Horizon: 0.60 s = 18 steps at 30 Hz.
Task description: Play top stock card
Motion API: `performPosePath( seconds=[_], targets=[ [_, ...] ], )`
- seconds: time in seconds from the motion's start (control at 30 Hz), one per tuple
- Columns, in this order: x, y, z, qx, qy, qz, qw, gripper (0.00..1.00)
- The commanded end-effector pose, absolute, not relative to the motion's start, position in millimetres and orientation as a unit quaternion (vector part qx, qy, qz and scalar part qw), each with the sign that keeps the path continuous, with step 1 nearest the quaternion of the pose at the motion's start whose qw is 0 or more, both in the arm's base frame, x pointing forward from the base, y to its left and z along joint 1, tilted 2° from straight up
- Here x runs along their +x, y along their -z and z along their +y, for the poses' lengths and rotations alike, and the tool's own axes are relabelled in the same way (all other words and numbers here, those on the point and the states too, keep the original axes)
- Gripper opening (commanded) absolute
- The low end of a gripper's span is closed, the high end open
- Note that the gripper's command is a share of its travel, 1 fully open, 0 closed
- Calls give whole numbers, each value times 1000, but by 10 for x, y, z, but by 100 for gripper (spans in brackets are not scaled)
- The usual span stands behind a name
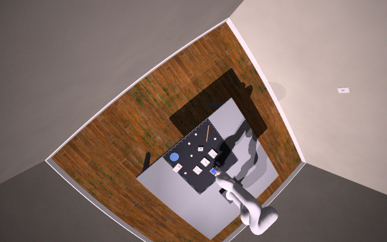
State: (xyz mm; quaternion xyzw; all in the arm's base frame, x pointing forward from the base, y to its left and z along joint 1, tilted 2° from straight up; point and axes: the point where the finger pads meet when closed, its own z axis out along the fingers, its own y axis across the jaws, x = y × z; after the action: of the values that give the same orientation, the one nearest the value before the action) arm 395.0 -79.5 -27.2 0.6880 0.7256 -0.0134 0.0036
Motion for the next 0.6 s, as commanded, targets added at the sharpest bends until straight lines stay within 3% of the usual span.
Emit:
performPosePath(
  seconds=[0.0, 0.57],
  targets=[
    [3954, 269, -795, 688, 13, 726, 4, 74],
    [3954, 269, -795, 688, 13, 726, 4, 73]
  ],
)
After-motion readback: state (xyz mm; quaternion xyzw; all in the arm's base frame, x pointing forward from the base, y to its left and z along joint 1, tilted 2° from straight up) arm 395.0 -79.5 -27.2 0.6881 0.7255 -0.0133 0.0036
